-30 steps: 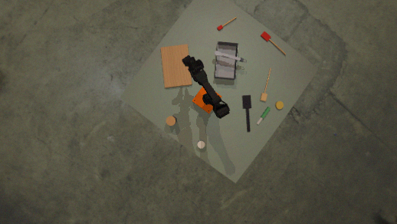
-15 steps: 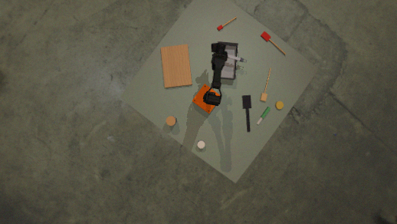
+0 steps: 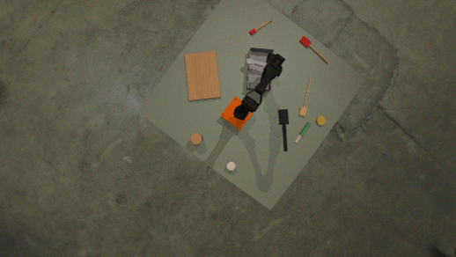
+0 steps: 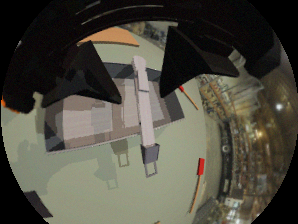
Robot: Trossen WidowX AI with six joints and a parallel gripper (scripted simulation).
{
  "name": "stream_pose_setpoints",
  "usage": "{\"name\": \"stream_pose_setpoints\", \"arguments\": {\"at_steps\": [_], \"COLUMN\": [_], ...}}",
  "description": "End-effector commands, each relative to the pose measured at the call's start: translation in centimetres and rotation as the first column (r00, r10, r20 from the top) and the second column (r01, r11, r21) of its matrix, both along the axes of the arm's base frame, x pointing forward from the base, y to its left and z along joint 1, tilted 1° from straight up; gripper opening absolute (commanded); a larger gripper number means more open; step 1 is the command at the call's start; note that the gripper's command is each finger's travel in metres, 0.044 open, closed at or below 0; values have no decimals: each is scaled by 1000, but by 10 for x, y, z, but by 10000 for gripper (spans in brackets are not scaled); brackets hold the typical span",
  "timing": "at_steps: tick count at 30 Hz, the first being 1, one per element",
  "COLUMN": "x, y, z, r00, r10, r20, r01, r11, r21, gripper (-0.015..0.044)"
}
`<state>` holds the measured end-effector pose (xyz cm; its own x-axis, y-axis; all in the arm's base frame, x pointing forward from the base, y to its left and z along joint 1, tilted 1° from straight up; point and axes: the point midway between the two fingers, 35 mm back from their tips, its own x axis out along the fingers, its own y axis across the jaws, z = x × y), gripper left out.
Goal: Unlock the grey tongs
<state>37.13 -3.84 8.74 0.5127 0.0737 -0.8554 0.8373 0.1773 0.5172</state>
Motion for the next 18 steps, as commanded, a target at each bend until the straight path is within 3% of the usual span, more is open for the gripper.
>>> {"name": "stream_pose_setpoints", "arguments": {"at_steps": [1,18], "x": [3,15], "y": [-1,0], "z": [-1,-17], "r00": [1000,1000], "r10": [4,4], "r20": [0,1], "r01": [-4,-4], "r11": [1000,1000], "r21": [0,1], "gripper": [260,260]}}
